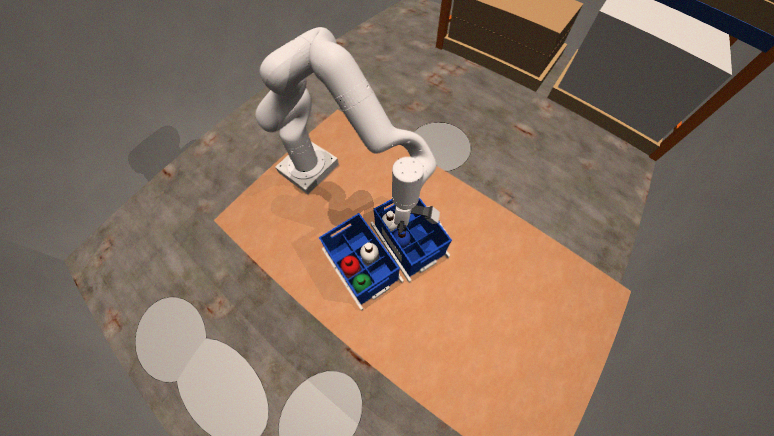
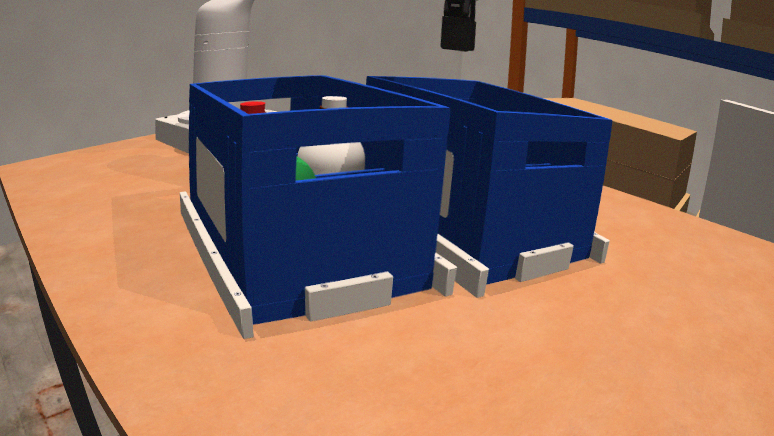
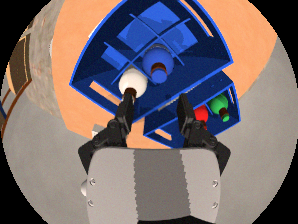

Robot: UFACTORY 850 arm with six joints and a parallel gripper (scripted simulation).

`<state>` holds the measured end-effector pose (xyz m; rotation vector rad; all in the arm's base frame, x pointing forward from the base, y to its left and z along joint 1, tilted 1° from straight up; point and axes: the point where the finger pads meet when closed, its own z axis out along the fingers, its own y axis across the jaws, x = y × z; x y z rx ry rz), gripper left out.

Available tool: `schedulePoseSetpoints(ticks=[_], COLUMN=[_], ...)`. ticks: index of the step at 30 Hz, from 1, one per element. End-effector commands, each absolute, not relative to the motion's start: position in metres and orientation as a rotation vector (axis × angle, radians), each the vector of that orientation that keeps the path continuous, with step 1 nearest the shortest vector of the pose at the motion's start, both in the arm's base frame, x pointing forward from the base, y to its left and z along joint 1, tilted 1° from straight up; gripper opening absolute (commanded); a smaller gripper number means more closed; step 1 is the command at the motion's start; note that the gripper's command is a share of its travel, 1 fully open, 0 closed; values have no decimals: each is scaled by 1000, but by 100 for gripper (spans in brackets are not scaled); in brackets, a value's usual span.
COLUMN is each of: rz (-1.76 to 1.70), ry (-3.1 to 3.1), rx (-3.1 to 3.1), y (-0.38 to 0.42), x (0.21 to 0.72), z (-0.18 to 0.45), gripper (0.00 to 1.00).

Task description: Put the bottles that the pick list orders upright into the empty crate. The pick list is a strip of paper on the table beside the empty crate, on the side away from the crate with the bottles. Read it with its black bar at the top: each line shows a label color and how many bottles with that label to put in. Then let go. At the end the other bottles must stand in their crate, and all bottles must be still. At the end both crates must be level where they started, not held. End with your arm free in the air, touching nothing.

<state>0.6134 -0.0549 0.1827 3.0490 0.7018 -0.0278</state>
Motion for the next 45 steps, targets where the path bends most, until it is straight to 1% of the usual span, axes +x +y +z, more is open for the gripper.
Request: schedulePoseSetpoints(ticks=[1,45], rz=[-24,-24], ry=[702,702], rx=[3048,3049], y=[-40,128], x=[607,515], z=[189,248], gripper=[65,65])
